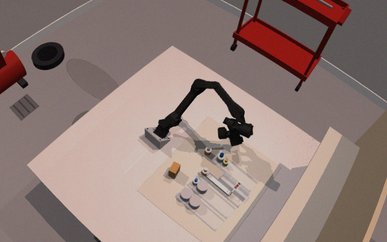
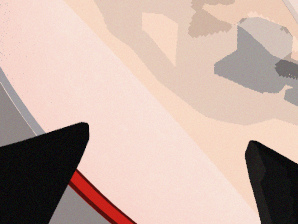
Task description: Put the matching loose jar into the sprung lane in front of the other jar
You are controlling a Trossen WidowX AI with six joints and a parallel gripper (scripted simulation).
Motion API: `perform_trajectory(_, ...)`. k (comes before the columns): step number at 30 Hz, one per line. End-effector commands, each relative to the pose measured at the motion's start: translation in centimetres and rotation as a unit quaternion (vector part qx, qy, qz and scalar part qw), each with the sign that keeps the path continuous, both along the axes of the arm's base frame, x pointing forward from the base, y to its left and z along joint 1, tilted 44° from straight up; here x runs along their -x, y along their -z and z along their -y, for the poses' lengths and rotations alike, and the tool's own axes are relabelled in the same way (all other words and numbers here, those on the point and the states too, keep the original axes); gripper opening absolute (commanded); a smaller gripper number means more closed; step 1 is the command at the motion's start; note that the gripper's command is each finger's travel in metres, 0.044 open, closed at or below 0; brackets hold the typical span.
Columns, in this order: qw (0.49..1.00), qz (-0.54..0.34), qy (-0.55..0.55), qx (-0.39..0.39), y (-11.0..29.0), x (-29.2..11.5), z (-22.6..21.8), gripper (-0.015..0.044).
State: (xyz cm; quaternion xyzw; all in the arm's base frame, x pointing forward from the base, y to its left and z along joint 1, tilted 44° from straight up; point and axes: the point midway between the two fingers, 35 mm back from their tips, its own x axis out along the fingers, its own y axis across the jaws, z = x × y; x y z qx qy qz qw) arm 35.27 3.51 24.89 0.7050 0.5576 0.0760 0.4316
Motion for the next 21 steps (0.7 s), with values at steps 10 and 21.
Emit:
perform_trajectory(10,0.924,0.197,-0.196,0.263,8.1,6.9,7.6,0.0440)
perform_trajectory(21,0.884,0.241,-0.275,0.292,9.2,9.5,8.6,0.0440)
